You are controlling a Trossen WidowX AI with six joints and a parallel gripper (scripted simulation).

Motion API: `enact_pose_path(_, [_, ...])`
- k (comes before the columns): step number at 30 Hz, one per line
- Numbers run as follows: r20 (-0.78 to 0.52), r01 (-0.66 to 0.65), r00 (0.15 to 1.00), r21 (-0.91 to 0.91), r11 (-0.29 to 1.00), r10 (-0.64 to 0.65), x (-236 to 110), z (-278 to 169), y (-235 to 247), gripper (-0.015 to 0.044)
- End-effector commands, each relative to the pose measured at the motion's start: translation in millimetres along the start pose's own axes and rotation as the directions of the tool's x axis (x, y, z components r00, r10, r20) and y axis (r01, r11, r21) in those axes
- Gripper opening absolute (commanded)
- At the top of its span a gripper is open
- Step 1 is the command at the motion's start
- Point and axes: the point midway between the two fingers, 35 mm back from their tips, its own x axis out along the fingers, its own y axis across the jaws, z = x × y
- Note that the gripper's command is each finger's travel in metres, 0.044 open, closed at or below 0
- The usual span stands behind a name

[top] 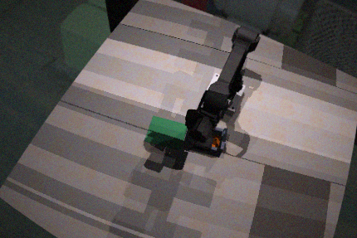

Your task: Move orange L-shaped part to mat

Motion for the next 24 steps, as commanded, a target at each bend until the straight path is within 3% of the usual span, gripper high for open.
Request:
enact_pose_path(1, [0.004,-0.001,1.0,0.005,1.0,0.001,4.6,0.7,0.1,0.028])
enact_pose_path(24, [0.004,-0.001,1.0,0.005,1.0,0.001,41.0,1.0,0.7,0.028])
